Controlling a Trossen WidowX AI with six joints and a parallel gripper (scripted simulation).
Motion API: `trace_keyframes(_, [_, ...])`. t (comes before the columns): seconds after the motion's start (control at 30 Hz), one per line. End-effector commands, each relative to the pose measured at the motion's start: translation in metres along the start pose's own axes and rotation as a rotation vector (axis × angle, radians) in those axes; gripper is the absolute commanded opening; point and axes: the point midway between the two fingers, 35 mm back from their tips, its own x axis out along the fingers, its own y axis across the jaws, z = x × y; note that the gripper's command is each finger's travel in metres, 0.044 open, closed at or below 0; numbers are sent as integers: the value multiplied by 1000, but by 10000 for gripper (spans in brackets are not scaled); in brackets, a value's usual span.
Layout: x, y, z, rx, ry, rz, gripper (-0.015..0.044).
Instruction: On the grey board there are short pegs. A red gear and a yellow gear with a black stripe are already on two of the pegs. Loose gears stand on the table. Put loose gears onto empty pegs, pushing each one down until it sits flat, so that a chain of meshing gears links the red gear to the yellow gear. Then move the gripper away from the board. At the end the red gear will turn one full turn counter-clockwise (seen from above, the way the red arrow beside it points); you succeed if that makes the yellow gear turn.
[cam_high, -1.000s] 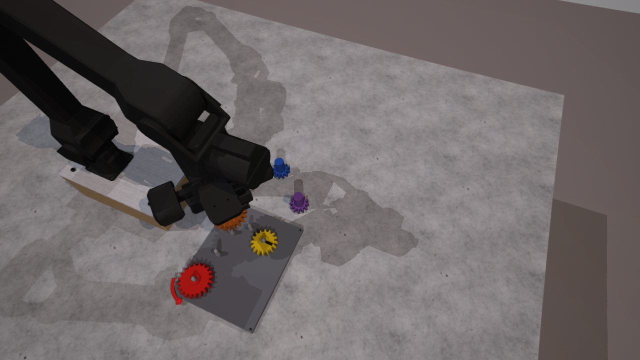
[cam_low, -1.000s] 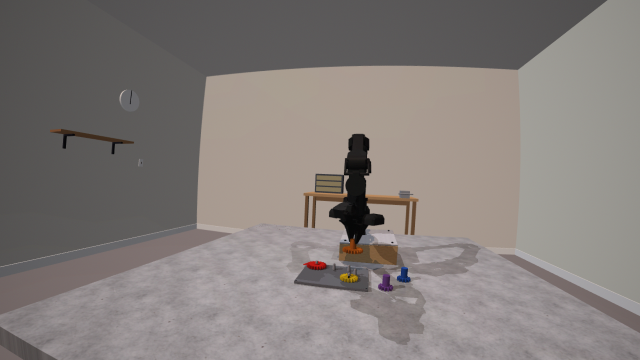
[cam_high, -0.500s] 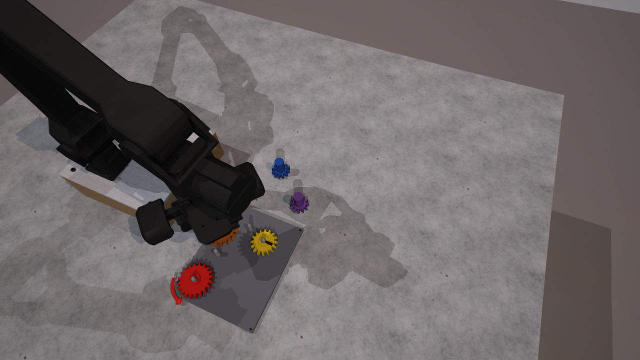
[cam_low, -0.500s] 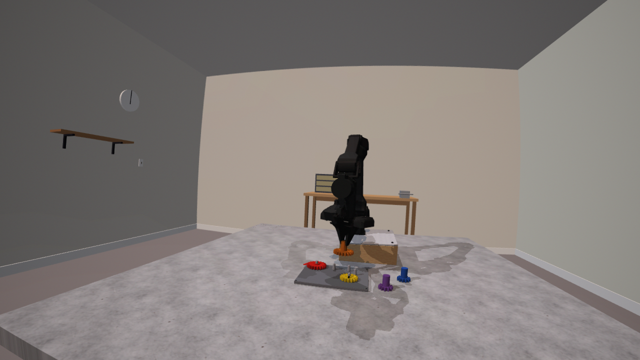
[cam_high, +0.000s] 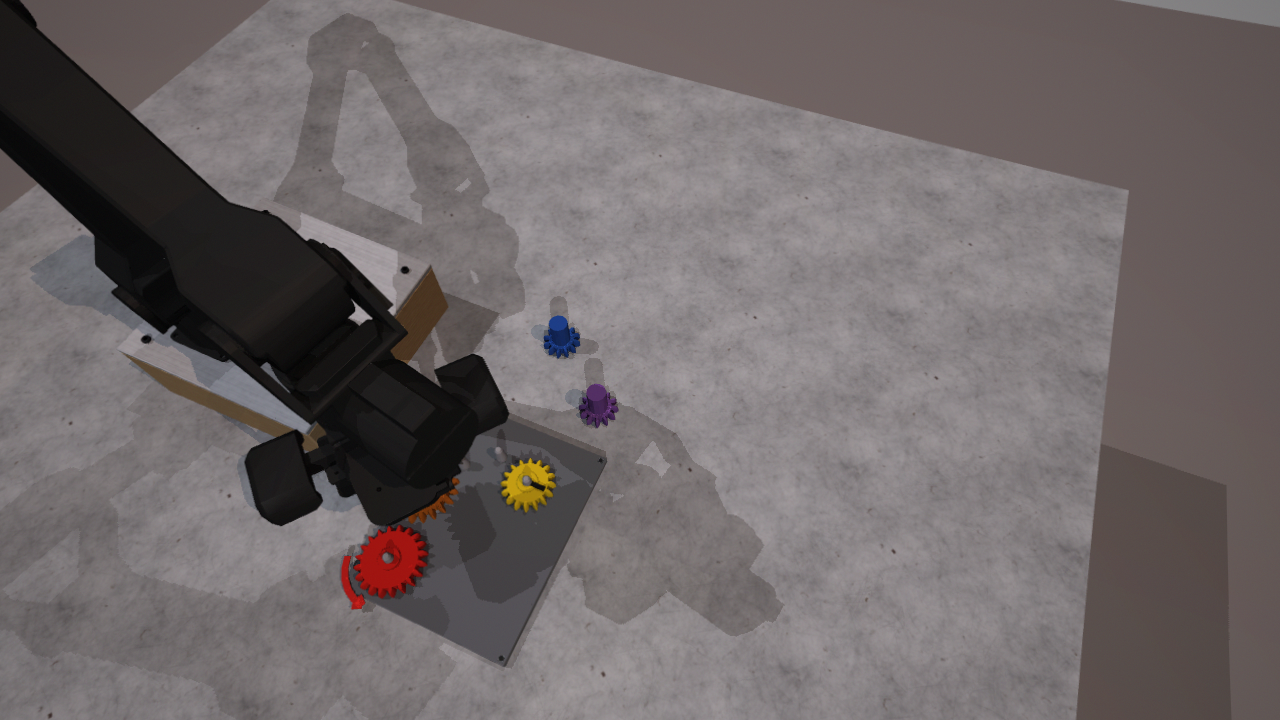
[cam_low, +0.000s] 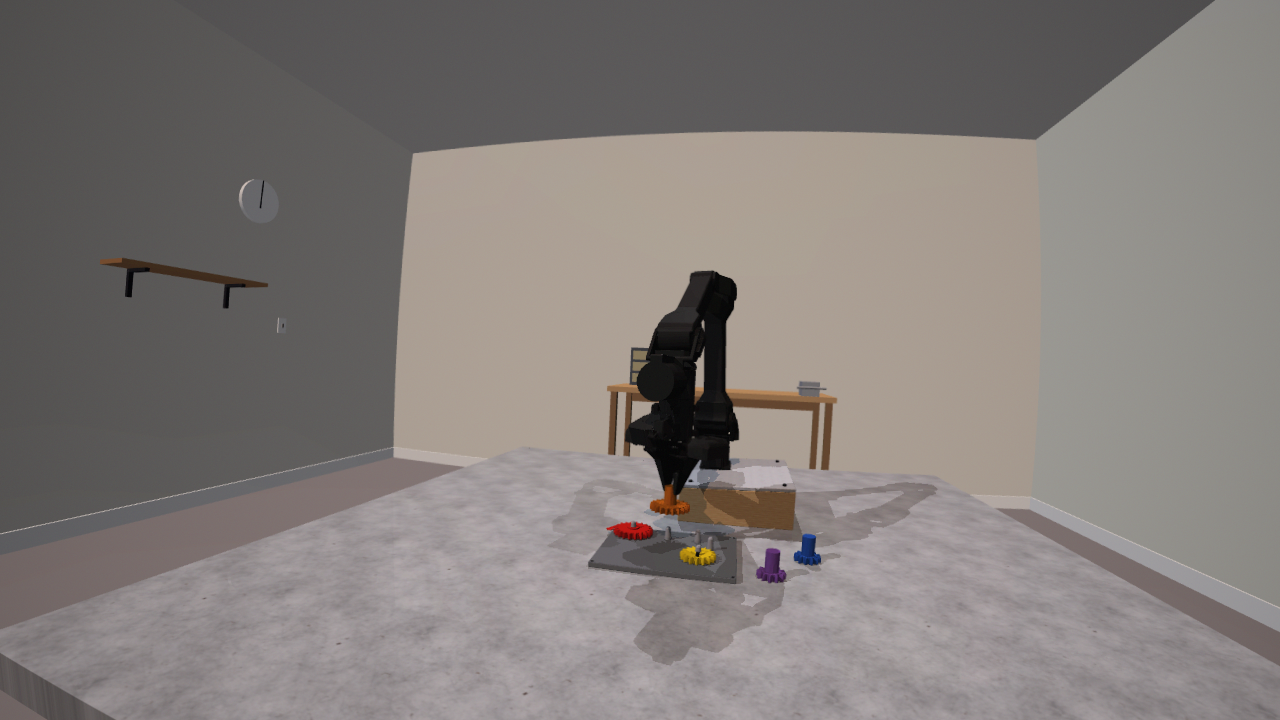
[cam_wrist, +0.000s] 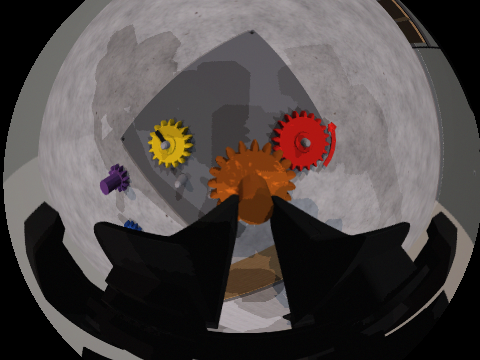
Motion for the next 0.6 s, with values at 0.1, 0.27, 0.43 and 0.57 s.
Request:
trace_keyframes(0.1, [0,-1,0,-5,1,7,0])
trace_keyframes(0.27, [0,-1,0,-5,1,7,0])
trace_keyframes(0.43, [0,-1,0,-5,1,7,0])
trace_keyframes(0.57, [0,-1,0,-5,1,7,0])
